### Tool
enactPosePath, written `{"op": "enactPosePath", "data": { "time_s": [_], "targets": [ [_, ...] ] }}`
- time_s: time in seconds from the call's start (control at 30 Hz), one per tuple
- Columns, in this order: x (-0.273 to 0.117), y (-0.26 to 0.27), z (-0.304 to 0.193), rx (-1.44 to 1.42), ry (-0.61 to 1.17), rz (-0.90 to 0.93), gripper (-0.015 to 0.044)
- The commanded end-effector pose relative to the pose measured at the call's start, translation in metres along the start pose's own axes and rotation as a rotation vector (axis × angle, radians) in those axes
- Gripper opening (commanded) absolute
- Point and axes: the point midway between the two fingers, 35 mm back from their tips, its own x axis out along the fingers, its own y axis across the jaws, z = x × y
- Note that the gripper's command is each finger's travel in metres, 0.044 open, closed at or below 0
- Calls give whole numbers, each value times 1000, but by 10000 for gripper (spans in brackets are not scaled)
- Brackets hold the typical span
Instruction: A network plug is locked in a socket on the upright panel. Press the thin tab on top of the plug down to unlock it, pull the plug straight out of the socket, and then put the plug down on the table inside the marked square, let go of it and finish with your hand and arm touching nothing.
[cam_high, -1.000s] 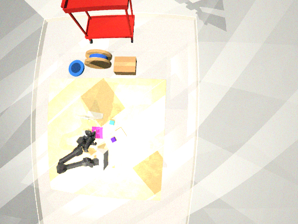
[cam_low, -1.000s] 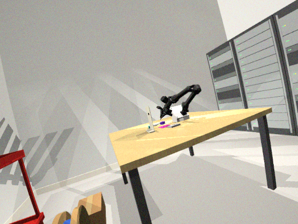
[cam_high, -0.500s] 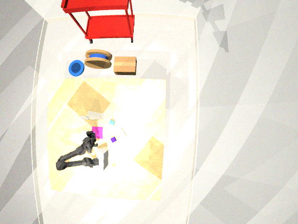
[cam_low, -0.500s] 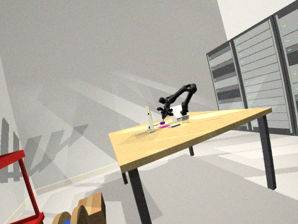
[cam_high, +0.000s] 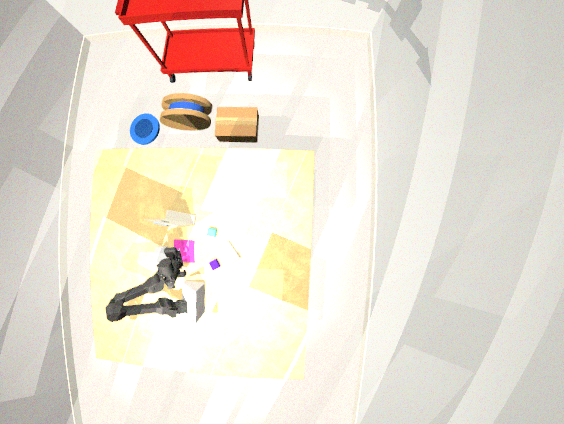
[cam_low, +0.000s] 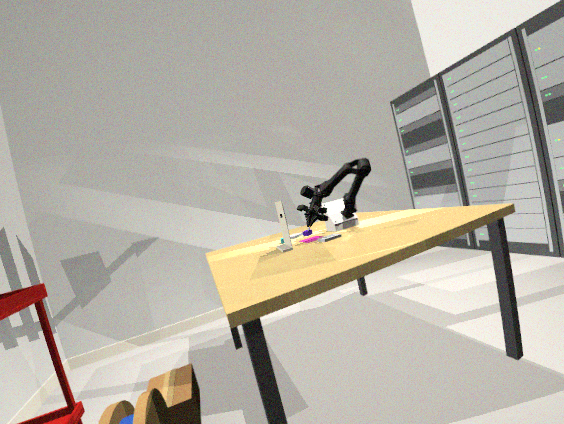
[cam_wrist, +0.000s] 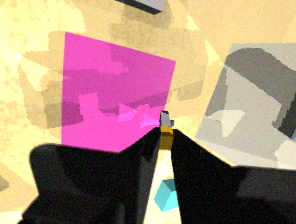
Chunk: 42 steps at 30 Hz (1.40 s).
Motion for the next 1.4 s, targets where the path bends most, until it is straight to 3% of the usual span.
{"op": "enactPosePath", "data": {
  "time_s": [0.0,1.37],
  "targets": [
    [4,4,-2,7,4,4,0],
    [36,26,-1,9,6,2,0]
  ]
}}
